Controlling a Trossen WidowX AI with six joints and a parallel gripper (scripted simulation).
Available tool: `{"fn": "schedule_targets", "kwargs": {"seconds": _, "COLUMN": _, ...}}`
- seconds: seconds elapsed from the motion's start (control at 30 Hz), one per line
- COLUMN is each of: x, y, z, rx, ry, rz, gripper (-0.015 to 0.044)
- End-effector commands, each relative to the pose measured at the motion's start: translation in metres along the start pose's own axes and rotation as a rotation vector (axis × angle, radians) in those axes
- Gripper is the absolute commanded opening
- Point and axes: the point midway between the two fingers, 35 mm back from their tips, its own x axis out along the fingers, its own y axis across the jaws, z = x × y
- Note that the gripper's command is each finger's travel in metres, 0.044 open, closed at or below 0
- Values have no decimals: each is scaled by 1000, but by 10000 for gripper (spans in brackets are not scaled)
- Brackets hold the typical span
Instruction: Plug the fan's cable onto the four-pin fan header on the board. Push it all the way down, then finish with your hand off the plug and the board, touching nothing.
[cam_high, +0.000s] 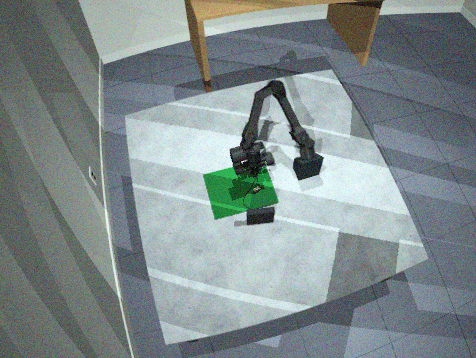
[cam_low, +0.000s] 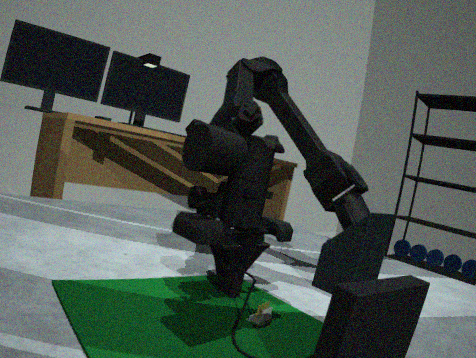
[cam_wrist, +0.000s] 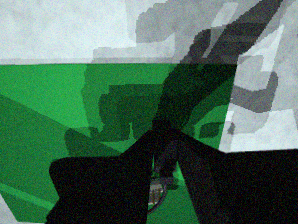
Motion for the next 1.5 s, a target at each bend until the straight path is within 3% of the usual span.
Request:
{"fn": "schedule_targets", "kwargs": {"seconds": 0.0, "x": 0, "y": 0, "z": 0, "rx": 1, "ry": 0, "rz": 1, "gripper": 0}}
{"fn": "schedule_targets", "kwargs": {"seconds": 0.23, "x": -50, "y": 0, "z": -1, "rx": -1, "ry": -4, "rz": 0, "gripper": 0}}
{"fn": "schedule_targets", "kwargs": {"seconds": 0.47, "x": -49, "y": 2, "z": -3, "rx": -53, "ry": -4, "rz": 0, "gripper": 0}}
{"fn": "schedule_targets", "kwargs": {"seconds": 1.47, "x": -49, "y": 13, "z": -54, "rx": -1098, "ry": 1, "rz": 3, "gripper": 0}}
